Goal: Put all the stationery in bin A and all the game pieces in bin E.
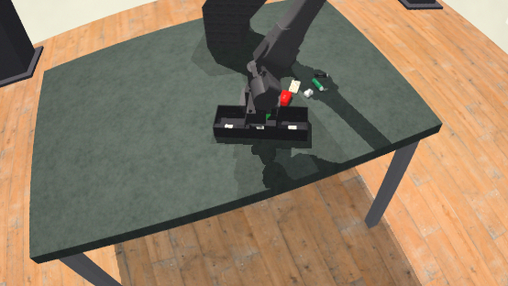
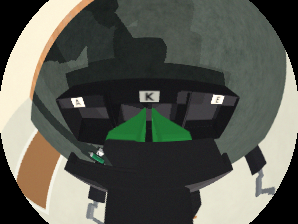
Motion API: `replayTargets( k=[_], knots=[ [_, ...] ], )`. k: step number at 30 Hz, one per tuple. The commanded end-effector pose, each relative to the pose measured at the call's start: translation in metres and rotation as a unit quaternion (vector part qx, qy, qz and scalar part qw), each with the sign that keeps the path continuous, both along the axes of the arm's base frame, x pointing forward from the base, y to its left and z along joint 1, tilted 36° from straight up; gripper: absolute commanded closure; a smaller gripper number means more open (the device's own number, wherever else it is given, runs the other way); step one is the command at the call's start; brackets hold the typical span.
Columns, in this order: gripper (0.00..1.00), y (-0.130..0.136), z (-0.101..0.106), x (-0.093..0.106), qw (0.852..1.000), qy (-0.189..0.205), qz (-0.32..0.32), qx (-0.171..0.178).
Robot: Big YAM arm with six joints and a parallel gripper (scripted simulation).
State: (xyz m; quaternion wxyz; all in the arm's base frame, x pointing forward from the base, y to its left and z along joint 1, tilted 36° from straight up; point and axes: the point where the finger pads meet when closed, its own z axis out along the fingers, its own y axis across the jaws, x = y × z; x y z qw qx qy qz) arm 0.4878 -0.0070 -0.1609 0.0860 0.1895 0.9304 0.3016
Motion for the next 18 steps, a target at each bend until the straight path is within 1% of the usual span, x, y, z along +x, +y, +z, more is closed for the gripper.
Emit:
replayTargets(
  k=[1,2,18],
  knots=[
    [0.92,-0.0076,0.0067,0.0088,1.000,-0.010,-0.005,-0.003],
    [0.92,-0.0146,0.0062,0.0115,1.000,-0.009,-0.012,-0.004],
    [0.92,-0.0168,0.0042,0.0101,1.000,-0.007,-0.012,-0.003]
  ],
)
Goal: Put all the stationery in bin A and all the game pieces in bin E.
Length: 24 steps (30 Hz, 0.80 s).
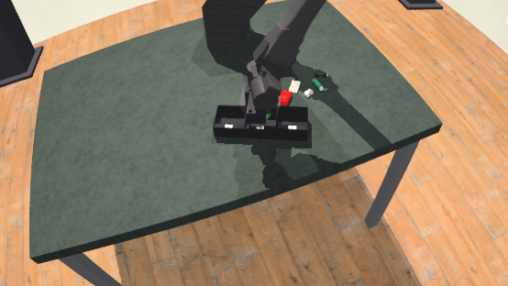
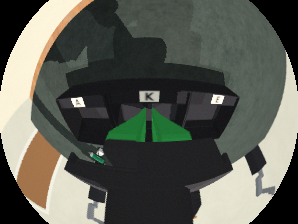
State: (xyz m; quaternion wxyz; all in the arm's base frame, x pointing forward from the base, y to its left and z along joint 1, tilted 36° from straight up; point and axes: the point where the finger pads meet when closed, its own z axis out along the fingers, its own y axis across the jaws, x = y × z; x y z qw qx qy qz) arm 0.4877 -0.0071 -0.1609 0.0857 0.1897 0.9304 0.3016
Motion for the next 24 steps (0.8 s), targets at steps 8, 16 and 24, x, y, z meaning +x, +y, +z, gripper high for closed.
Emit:
replayTargets(
  k=[8,16,24],
  knots=[
    [0.92,-0.021,0.020,0.017,1.000,-0.022,-0.010,-0.007],
    [0.92,-0.023,0.023,0.008,1.000,-0.016,-0.010,-0.005],
    [0.92,-0.027,0.030,0.000,1.000,-0.012,-0.010,-0.004]
  ],
)
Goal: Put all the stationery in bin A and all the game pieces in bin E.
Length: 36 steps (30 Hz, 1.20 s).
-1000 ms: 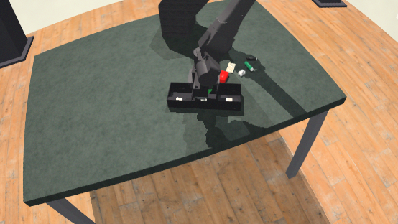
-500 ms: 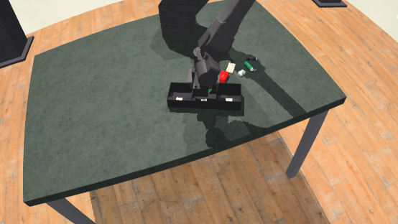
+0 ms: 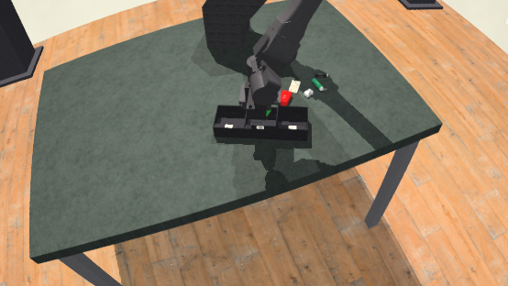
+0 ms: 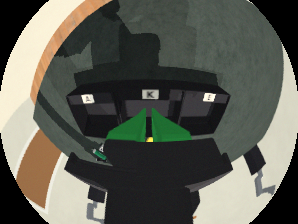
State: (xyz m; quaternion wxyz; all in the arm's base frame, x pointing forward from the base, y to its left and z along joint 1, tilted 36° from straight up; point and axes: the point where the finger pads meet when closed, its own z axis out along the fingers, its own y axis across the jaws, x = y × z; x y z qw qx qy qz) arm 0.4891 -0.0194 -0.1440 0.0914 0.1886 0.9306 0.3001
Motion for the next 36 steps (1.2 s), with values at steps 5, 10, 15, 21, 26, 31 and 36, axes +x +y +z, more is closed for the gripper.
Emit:
replayTargets(
  k=[5,10,15,21,26,31,36],
  knots=[
    [0.92,-0.018,0.019,-0.004,1.000,-0.007,-0.009,-0.001],
    [0.92,-0.023,0.026,-0.006,1.000,-0.007,-0.009,-0.001],
    [0.92,-0.034,0.042,-0.012,1.000,-0.007,-0.009,-0.001],
    [0.92,-0.016,0.028,-0.021,1.000,0.011,0.008,0.004],
    [0.92,-0.028,0.039,-0.008,1.000,-0.007,-0.005,-0.002],
    [0.92,-0.024,0.041,-0.013,1.000,-0.005,-0.003,0.000],
    [0.92,-0.022,0.037,-0.014,1.000,-0.003,-0.003,0.000]
  ],
)
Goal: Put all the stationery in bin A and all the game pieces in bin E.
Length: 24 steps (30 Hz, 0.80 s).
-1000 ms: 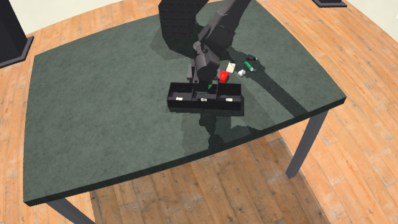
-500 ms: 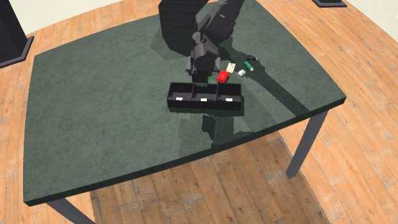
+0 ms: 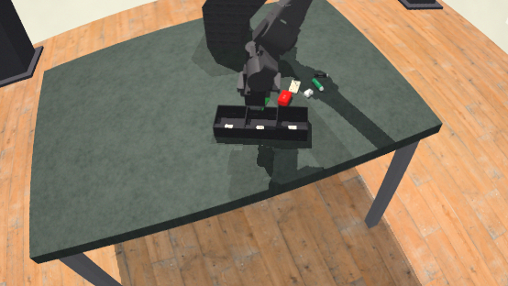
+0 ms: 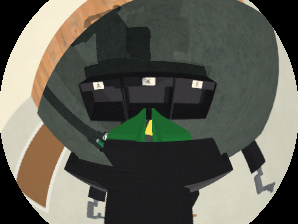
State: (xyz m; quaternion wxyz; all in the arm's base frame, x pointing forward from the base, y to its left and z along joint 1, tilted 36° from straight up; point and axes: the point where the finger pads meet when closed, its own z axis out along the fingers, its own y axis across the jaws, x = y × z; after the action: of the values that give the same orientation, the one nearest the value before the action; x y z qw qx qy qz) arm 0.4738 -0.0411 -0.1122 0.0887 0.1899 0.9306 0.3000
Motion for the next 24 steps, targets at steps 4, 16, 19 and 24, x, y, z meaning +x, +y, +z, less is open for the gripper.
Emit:
replayTargets(
  k=[4,16,19,24],
  knots=[
    [0.92,0.001,0.005,0.002,1.000,-0.008,-0.001,-0.001],
    [0.92,0.043,0.041,0.016,1.000,-0.010,0.000,-0.002],
    [0.92,0.055,0.051,0.019,1.000,-0.006,0.000,-0.001],
    [0.92,0.066,0.055,0.026,1.000,-0.003,0.000,0.000]
  ],
)
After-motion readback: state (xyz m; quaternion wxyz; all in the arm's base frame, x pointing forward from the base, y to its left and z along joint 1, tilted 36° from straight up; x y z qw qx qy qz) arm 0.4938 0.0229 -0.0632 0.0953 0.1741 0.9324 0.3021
